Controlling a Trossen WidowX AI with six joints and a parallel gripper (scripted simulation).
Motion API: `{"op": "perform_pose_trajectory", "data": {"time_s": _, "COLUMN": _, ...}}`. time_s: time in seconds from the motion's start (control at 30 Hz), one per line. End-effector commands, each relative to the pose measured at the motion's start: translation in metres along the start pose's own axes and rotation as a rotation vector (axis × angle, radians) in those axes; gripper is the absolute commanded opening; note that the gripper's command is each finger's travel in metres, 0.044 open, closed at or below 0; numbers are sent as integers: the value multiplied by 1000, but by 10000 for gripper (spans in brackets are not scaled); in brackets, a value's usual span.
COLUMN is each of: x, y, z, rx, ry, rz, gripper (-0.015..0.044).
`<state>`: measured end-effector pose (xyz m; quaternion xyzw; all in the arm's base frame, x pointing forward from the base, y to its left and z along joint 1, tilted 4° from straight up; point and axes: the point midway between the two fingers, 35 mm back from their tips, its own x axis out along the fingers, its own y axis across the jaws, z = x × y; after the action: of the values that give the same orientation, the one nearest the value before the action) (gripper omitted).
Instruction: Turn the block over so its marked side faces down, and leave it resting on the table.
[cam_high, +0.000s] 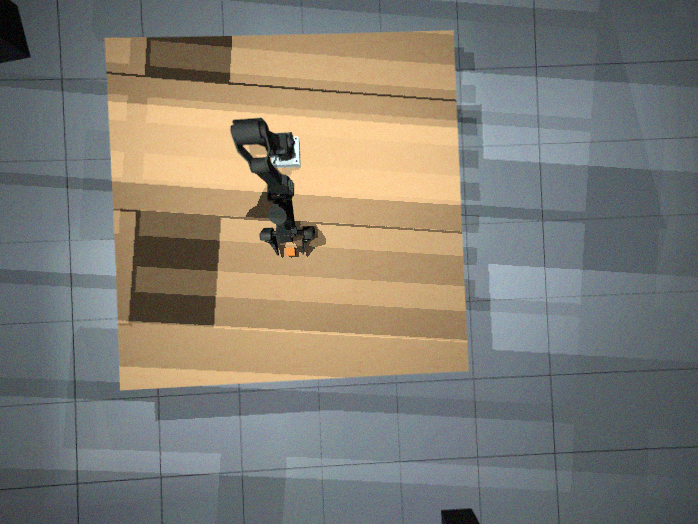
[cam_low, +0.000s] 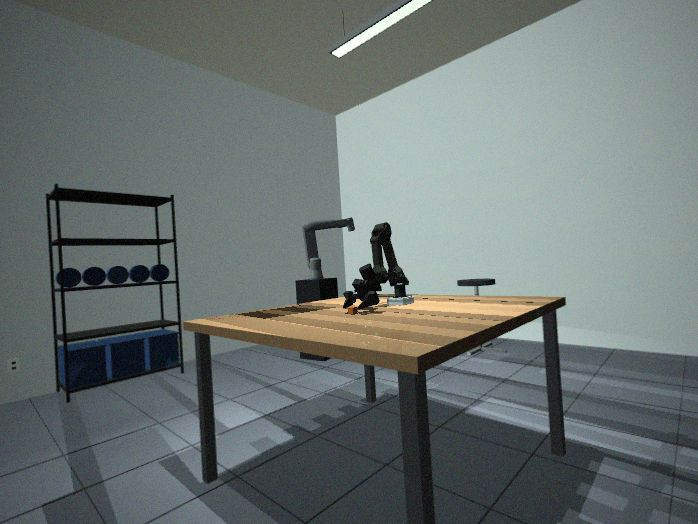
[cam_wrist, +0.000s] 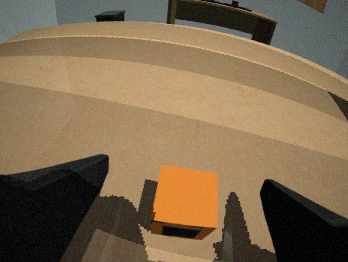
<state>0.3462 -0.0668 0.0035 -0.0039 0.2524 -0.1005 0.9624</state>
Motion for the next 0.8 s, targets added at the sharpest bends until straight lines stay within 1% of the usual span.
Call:
{"op": "perform_pose_trajectory", "data": {"time_s": 0.0, "x": 0, "y": 0, "z": 0, "rx": -3, "ry": -2, "rz": 3, "gripper": 440}}
{"op": "perform_pose_trajectory", "data": {"time_s": 0.23, "x": 1, "y": 0, "z": 1, "rx": -3, "ry": 4, "rz": 4, "gripper": 440}}
{"op": "perform_pose_trajectory", "data": {"time_s": 0.43, "x": 6, "y": 2, "z": 15, "rx": 1, "ry": 196, "rz": 7, "gripper": 440}}
{"op": "perform_pose_trajectory", "data": {"time_s": 0.53, "x": -4, "y": 2, "z": 28, "rx": 0, "ry": 305, "rz": 6, "gripper": 440}}
{"op": "perform_pose_trajectory", "data": {"time_s": 0.63, "x": -25, "y": 1, "z": 41, "rx": -1, "ry": 415, "rz": 5, "gripper": 440}}
{"op": "perform_pose_trajectory", "data": {"time_s": 0.7, "x": -36, "y": 1, "z": 56, "rx": 1, "ry": 429, "rz": 3, "gripper": 440}}
{"op": "perform_pose_trajectory", "data": {"time_s": 0.77, "x": -45, "y": 0, "z": 54, "rx": -2, "ry": 478, "rz": 2, "gripper": 440}}
